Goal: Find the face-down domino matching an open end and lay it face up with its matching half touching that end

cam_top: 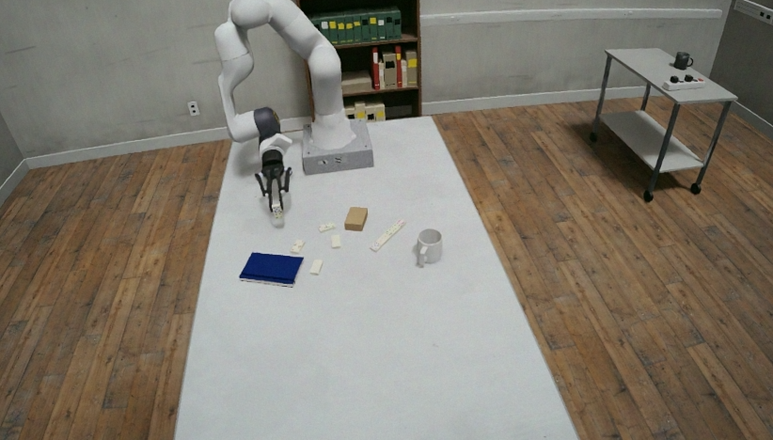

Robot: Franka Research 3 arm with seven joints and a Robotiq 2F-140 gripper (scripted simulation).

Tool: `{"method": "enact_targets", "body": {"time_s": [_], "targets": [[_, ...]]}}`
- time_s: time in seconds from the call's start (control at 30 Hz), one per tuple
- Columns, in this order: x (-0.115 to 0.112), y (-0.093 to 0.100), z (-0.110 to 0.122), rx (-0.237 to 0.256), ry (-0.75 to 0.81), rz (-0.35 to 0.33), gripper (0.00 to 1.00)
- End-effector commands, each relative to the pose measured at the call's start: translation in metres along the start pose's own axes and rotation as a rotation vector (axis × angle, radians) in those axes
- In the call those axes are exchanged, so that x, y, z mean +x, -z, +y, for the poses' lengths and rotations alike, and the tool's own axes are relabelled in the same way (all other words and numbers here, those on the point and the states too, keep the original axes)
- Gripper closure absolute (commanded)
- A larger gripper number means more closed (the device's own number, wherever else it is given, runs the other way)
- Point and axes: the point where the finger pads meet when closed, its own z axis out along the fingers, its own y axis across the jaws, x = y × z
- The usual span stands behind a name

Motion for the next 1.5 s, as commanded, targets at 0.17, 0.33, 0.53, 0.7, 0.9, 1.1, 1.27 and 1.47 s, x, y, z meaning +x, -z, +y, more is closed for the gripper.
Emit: {"method": "enact_targets", "body": {"time_s": [0.17, 0.33, 0.53, 0.7, 0.9, 1.1, 1.27, 1.47], "targets": [[-0.026, -0.004, 0.0, 0.002, 0.04, -0.002, 0.77], [-0.04, -0.006, 0.0, 0.002, 0.04, -0.002, 0.77], [-0.05, -0.008, 0.0, 0.002, 0.04, -0.002, 0.77], [-0.058, -0.01, 0.0, 0.002, 0.04, -0.002, 0.77], [-0.063, -0.01, 0.001, 0.002, 0.04, -0.002, 0.77], [-0.063, -0.01, 0.001, 0.002, 0.04, -0.002, 0.77], [-0.063, -0.01, 0.001, 0.002, 0.04, -0.002, 0.77], [-0.063, -0.01, 0.001, 0.002, 0.04, -0.002, 0.77]]}}
